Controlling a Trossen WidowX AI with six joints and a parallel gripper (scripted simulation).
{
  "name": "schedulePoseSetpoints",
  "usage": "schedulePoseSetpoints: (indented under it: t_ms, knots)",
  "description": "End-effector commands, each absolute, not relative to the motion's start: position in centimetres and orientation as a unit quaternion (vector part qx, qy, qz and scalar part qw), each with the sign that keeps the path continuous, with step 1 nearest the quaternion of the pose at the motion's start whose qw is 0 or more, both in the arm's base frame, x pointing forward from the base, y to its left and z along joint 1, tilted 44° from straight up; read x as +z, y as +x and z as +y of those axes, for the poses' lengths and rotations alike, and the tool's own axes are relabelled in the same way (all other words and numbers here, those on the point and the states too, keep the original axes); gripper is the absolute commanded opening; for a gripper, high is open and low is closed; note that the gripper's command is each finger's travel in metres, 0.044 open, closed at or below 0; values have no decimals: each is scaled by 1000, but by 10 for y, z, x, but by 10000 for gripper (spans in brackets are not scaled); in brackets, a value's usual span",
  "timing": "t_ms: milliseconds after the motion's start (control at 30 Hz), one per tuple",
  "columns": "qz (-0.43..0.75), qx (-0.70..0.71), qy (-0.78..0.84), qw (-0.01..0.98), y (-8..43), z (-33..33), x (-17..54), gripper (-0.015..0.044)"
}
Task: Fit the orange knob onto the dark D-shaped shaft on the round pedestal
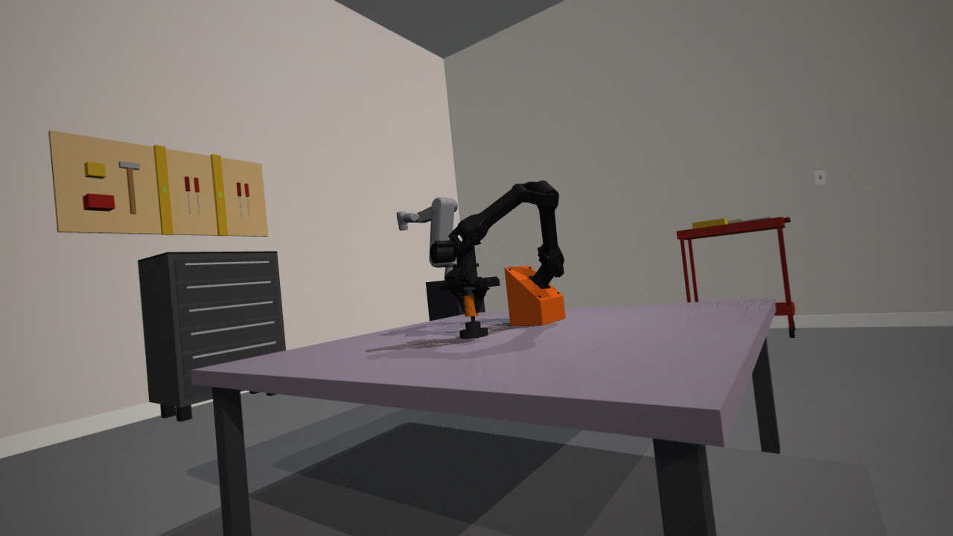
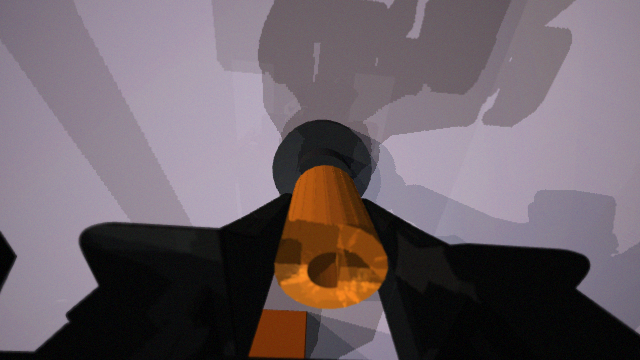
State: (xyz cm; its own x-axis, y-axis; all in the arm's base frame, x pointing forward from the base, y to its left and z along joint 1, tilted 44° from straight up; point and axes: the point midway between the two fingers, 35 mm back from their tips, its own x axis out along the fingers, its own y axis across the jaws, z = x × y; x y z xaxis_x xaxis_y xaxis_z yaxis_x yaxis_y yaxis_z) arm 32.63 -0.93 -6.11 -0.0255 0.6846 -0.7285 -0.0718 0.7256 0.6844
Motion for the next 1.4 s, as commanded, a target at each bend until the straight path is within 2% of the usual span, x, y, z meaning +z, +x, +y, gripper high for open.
schedulePoseSetpoints:
  t_ms: [0,1367]
  knots:
    - [654,288,236,658,326,-8,-61,0]
    - [621,355,166,679,325,-8,-62,0]
